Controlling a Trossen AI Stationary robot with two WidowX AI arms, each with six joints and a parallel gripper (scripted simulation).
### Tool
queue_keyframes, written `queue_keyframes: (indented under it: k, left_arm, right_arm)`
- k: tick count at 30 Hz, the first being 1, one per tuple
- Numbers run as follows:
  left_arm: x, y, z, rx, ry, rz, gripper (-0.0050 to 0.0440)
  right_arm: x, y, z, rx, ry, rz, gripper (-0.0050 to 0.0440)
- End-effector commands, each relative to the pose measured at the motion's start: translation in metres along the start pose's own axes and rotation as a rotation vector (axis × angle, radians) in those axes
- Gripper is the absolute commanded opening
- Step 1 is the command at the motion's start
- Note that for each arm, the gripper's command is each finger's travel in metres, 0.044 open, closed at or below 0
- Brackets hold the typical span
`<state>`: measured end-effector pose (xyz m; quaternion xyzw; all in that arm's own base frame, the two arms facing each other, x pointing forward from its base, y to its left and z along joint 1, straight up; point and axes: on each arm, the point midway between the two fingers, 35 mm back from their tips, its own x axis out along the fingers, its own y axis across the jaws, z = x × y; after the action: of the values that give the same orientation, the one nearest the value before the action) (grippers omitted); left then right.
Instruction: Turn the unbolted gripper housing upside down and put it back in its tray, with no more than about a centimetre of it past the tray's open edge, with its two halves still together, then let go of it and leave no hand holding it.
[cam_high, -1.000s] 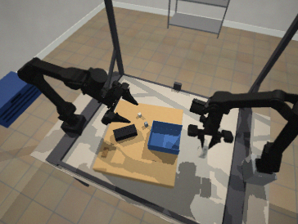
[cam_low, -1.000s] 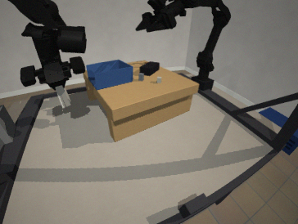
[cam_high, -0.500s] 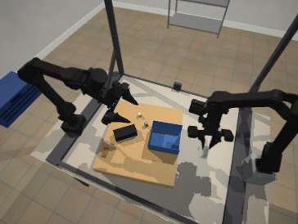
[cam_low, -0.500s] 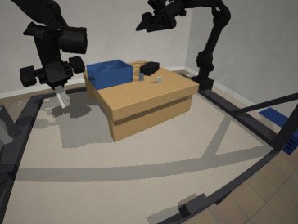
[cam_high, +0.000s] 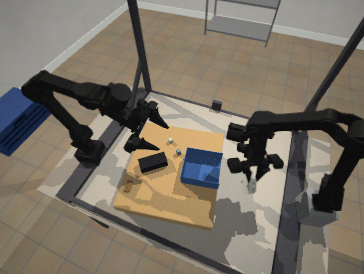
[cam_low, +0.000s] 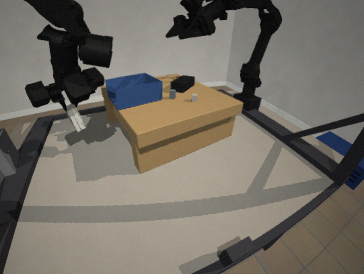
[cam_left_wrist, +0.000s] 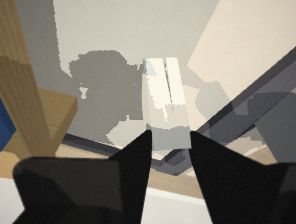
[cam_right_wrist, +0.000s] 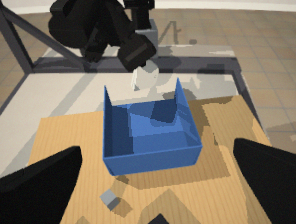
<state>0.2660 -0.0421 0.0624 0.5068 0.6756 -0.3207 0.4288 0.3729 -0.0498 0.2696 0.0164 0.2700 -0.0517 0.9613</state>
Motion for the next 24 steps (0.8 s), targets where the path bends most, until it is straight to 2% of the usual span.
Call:
queue_keyframes:
  k: [1,24]
  left_arm:
    - [-0.0062,0.0044,0.0009,-0.063,-0.018,-0.011,0.0118]
    - [-0.0061,0.0046,0.0005,-0.392,-0.020,-0.167,0.0118]
  right_arm:
    - [-0.0066,-0.0006,0.0084,-0.003,-0.026,-0.004,0.0436]
    - [-0.0066,-0.0006,0.0084,-0.003,-0.026,-0.004,0.0436]
